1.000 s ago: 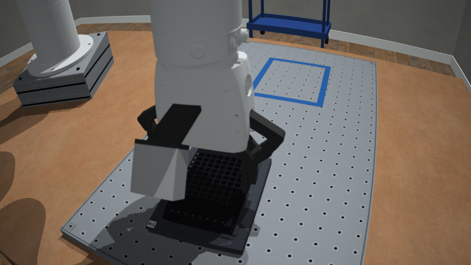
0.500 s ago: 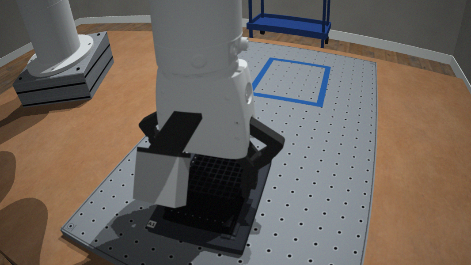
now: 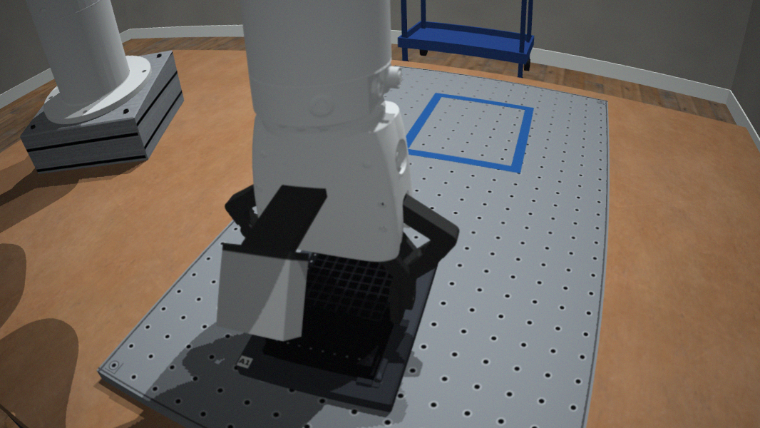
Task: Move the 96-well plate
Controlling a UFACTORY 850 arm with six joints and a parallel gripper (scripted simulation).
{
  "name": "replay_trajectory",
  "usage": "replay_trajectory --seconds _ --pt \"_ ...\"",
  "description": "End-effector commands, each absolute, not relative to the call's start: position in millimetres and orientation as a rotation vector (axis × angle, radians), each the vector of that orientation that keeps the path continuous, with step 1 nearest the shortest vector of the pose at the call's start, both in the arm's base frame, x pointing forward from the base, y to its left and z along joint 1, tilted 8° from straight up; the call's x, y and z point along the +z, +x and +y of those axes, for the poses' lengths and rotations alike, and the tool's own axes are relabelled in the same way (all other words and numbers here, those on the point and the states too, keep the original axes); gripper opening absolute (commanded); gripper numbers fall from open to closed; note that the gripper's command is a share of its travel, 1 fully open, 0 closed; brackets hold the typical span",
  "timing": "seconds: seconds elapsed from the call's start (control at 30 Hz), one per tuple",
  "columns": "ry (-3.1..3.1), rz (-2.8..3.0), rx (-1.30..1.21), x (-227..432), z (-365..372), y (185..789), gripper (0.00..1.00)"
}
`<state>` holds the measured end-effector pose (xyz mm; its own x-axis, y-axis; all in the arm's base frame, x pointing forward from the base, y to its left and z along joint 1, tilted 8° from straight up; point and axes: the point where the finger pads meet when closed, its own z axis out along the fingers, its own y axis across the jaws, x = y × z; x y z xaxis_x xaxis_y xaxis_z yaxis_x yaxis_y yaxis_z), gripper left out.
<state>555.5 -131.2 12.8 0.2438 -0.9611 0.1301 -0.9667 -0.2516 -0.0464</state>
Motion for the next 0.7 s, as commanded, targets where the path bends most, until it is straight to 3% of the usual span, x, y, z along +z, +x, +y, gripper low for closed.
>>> replay_trajectory --seconds 0.0,0.17,0.2,0.67 --pt "2.444 -1.895 0.206 13.5 -131.3 556.3 1.0" --pt "2.444 -1.895 0.206 13.6 -131.3 556.3 1.0" --pt "2.444 -1.895 0.207 14.1 -131.2 556.2 0.0" --pt "2.444 -1.895 0.206 14.1 -131.2 556.2 0.0"
